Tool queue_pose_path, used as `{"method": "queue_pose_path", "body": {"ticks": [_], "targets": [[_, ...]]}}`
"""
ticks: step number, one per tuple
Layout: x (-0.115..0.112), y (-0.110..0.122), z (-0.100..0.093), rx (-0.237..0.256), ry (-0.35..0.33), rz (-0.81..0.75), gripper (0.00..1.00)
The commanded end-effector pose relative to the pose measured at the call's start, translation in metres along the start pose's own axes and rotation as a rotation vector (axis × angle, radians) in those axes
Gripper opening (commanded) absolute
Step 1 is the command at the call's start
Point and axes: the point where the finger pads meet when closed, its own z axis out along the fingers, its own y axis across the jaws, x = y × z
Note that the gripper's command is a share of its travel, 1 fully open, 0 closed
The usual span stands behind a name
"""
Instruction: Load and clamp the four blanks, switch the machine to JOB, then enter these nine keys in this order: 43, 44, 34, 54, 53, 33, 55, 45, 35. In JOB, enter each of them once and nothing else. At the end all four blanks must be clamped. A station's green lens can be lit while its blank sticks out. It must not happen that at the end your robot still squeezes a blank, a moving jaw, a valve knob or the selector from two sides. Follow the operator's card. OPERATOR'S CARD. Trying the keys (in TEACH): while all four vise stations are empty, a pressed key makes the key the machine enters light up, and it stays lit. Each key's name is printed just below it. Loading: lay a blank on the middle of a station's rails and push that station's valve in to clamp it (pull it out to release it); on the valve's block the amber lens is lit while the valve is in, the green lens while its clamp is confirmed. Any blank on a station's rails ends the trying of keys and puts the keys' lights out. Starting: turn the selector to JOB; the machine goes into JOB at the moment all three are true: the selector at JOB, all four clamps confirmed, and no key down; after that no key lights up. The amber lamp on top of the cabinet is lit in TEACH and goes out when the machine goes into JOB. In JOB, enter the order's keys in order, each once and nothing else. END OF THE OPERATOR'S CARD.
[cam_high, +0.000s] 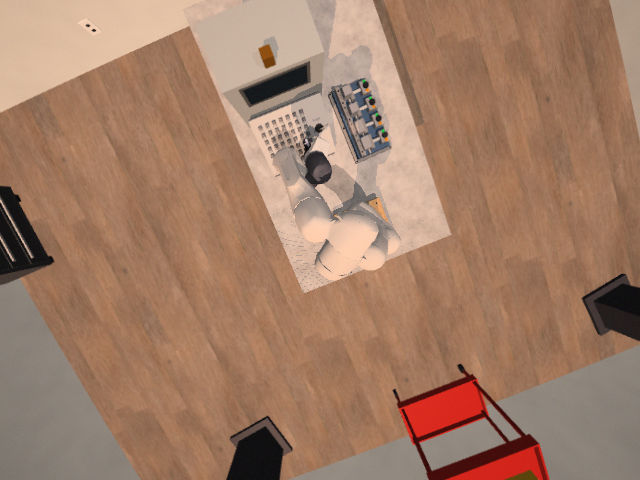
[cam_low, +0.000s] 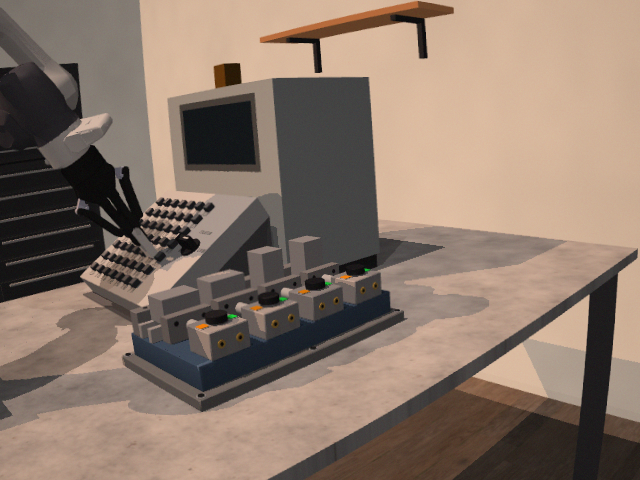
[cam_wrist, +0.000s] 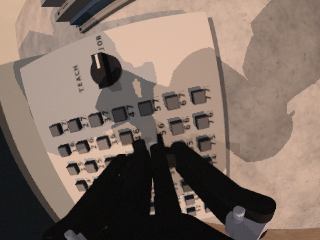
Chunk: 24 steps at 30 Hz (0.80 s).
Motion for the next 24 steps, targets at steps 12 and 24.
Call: {"method": "queue_pose_path", "body": {"ticks": [12, 24], "targets": [[-0.003, 0.0, 0.0, 0.0, -0.008, 0.004, 0.0], [-0.003, 0.0, -0.011, 0.0, -0.008, 0.004, 0.0]]}}
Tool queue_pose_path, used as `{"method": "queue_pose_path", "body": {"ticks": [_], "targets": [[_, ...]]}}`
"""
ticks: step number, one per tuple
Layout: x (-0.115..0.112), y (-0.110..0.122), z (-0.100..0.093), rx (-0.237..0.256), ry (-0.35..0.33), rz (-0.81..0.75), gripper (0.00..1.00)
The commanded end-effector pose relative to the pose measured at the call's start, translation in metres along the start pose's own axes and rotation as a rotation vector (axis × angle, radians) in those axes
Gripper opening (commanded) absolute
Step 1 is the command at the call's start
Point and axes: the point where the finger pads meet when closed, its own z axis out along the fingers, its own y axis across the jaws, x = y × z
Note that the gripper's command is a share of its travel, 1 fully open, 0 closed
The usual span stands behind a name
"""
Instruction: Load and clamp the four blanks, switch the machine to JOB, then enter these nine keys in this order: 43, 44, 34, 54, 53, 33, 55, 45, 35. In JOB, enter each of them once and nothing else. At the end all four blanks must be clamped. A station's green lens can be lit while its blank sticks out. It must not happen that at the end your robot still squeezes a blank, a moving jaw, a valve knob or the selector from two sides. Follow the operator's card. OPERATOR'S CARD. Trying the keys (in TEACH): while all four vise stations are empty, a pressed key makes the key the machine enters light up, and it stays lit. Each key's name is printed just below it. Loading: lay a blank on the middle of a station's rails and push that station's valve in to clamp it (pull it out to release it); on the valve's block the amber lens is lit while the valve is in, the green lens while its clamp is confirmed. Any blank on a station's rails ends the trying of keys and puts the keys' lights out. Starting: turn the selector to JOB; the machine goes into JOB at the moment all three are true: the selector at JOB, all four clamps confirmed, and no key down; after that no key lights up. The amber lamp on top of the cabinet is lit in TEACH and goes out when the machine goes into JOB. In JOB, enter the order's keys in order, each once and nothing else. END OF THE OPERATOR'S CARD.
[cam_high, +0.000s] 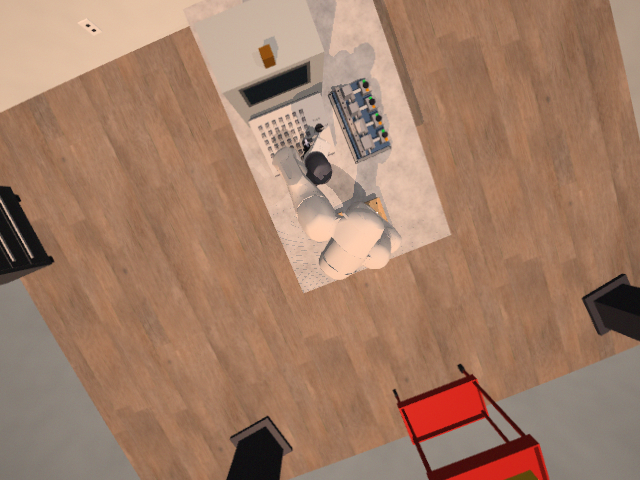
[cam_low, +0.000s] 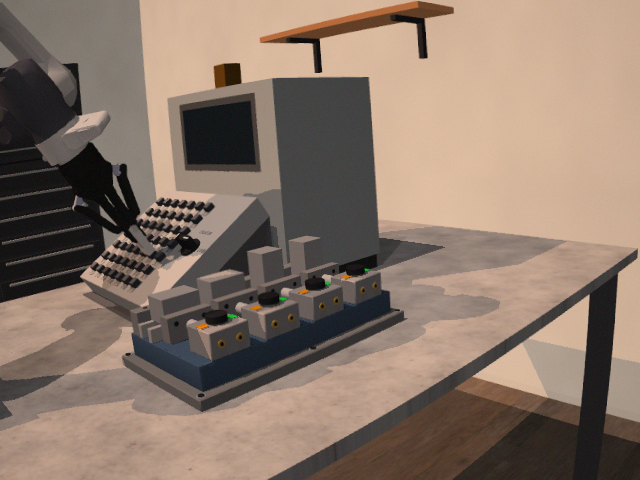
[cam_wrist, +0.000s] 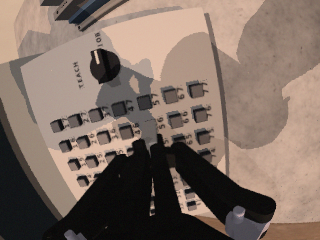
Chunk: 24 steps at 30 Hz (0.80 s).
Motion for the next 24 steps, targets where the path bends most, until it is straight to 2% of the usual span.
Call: {"method": "queue_pose_path", "body": {"ticks": [1, 15, 24], "targets": [[0.002, 0.0, -0.007, 0.001, 0.007, -0.012, 0.0], [0.002, 0.0, -0.027, 0.001, 0.006, -0.012, 0.0], [0.002, 0.0, -0.029, 0.001, 0.007, -0.012, 0.0]]}}
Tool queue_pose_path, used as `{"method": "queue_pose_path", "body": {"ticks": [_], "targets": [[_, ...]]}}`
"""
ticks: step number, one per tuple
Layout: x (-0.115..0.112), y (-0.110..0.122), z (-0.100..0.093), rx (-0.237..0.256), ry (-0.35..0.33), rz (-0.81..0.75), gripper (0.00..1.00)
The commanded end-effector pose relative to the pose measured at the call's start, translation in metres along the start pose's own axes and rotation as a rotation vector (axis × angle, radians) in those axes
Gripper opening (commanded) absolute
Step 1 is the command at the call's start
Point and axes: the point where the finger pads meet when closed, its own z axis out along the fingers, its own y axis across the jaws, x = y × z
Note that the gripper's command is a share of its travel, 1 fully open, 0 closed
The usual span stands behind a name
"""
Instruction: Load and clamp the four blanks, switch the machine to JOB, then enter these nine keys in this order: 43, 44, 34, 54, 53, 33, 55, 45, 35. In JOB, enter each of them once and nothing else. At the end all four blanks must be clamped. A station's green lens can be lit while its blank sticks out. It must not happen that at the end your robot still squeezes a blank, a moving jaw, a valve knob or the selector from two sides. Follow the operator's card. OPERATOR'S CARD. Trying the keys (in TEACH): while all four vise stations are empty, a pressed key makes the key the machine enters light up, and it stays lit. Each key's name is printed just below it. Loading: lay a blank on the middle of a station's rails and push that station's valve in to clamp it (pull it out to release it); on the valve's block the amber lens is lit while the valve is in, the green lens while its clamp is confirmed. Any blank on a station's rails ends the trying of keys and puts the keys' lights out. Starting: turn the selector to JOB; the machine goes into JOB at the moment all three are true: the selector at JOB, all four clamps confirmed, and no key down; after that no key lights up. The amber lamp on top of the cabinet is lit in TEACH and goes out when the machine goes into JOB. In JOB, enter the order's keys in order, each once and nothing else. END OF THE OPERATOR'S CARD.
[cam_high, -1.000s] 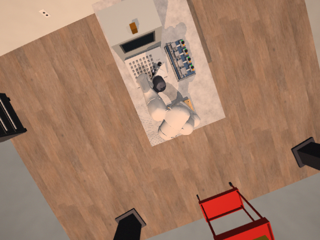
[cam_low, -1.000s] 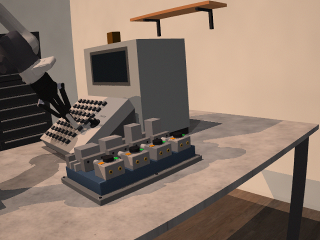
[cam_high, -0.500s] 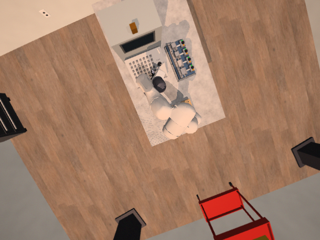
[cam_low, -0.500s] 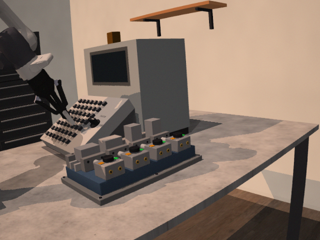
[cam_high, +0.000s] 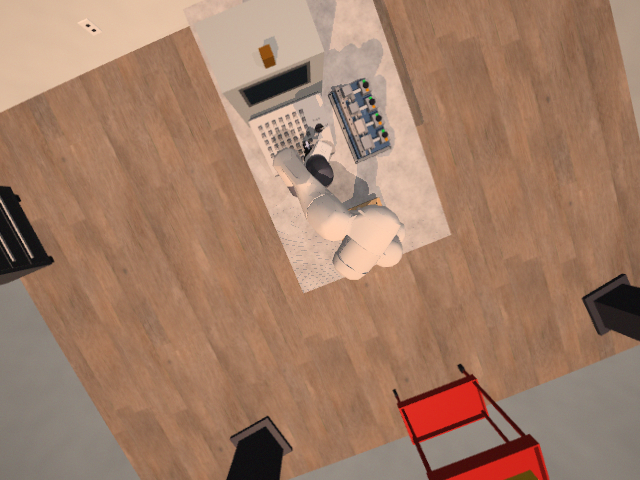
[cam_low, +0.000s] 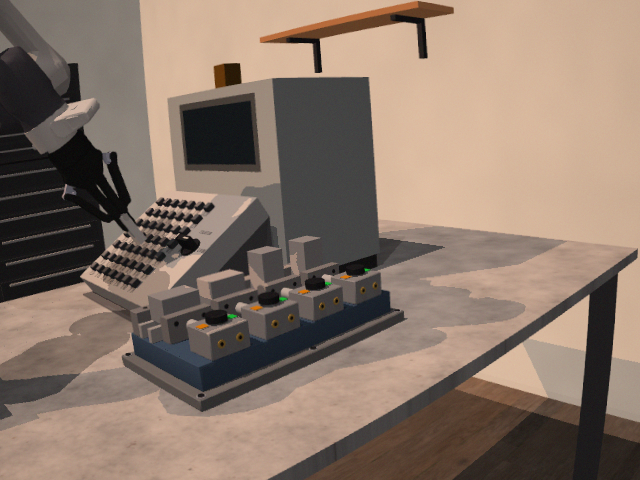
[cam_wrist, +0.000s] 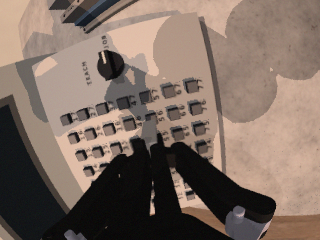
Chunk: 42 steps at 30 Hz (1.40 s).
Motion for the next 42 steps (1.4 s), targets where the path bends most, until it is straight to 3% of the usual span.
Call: {"method": "queue_pose_path", "body": {"ticks": [1, 12, 42], "targets": [[0.004, 0.0, -0.002, -0.01, 0.002, -0.02, 0.0], [0.003, -0.033, -0.001, -0.01, 0.002, -0.02, 0.0], [0.003, -0.033, 0.021, -0.01, 0.002, -0.02, 0.0]]}}
